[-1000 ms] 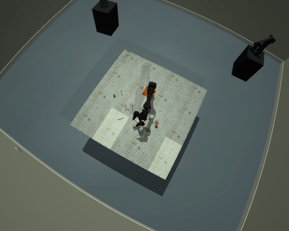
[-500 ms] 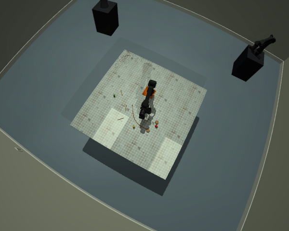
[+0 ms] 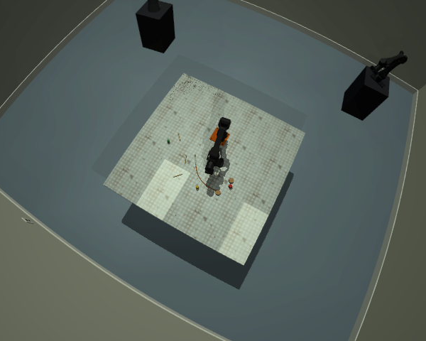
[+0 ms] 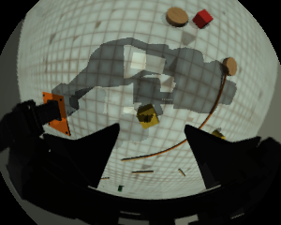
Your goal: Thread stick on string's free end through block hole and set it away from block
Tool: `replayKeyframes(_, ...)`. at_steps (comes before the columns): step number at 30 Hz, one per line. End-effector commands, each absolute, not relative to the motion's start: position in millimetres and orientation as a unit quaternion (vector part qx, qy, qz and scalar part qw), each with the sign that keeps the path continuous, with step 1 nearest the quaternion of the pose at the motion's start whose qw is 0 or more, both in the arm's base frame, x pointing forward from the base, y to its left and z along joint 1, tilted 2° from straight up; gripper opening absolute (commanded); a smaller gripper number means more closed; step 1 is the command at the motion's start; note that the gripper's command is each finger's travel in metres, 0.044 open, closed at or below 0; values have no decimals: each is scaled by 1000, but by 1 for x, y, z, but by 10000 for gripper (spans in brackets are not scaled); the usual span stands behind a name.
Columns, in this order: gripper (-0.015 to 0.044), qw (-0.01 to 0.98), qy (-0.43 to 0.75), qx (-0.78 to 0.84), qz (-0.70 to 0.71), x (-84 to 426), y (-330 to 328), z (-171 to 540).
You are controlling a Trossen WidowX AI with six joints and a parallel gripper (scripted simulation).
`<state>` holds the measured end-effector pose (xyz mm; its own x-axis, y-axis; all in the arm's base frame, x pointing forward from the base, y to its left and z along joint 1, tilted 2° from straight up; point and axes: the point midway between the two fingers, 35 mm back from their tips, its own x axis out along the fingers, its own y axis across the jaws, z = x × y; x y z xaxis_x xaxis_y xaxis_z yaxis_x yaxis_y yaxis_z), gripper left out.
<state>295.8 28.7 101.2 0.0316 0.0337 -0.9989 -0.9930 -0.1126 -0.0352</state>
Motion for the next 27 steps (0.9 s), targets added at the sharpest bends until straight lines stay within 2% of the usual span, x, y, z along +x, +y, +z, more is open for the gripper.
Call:
replayKeyframes(1,440,505,472,-509,513,295,29,102)
replayKeyframes(7,440,629,598,-345,358,294,28,105)
replayKeyframes(13,440,702,676,-146,168,293,26,109)
replayKeyframes(16,440,716,694,-43,68,293,26,111)
replayKeyframes(27,440,701,686,152,-122,292,24,115)
